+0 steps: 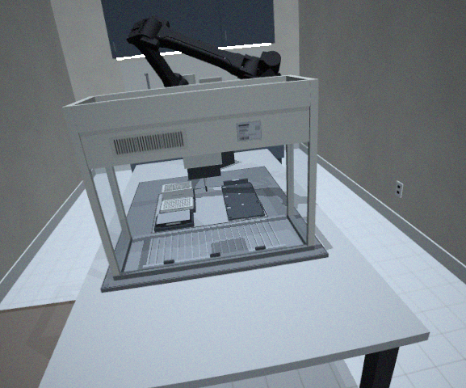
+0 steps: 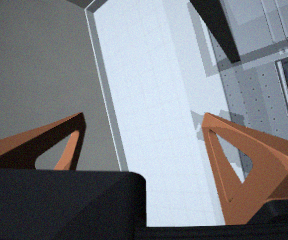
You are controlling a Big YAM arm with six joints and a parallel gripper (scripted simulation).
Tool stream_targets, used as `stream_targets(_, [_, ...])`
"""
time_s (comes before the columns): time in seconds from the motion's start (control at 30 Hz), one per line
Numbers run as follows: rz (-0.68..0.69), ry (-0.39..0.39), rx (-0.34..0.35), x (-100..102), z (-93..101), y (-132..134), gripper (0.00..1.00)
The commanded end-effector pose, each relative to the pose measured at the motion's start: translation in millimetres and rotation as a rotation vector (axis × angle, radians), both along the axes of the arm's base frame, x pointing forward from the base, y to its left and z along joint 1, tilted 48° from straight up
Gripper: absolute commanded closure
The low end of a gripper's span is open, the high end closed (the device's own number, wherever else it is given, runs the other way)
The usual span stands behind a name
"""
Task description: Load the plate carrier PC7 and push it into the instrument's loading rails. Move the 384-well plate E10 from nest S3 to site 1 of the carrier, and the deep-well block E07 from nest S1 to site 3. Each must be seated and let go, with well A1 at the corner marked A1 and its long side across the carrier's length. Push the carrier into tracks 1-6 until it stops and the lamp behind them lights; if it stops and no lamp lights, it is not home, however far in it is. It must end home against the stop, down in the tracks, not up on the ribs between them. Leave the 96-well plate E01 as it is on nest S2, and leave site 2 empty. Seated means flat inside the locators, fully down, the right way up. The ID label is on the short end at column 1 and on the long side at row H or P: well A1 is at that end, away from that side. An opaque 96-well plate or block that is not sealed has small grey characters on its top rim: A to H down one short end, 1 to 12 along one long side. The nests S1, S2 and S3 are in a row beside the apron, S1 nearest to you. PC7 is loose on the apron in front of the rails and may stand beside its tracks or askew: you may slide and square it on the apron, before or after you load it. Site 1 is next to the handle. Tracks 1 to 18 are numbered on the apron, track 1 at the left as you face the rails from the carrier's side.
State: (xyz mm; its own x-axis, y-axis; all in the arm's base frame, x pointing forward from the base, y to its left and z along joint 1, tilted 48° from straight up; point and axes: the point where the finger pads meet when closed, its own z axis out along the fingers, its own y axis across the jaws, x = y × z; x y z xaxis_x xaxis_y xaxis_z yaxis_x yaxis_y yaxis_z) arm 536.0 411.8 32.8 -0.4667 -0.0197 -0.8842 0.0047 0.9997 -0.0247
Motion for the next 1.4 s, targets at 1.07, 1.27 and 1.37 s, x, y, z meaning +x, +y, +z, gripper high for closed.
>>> stream_targets(1.07, [-0.082,0.087,-0.171,8,33.0,-92,0.00])
stream_targets(1.27, [-0.124,0.149,-0.256,4,36.4,-125,0.00])
stream_targets(1.37, [-0.124,0.129,-0.238,6,41.6,-142,0.00])
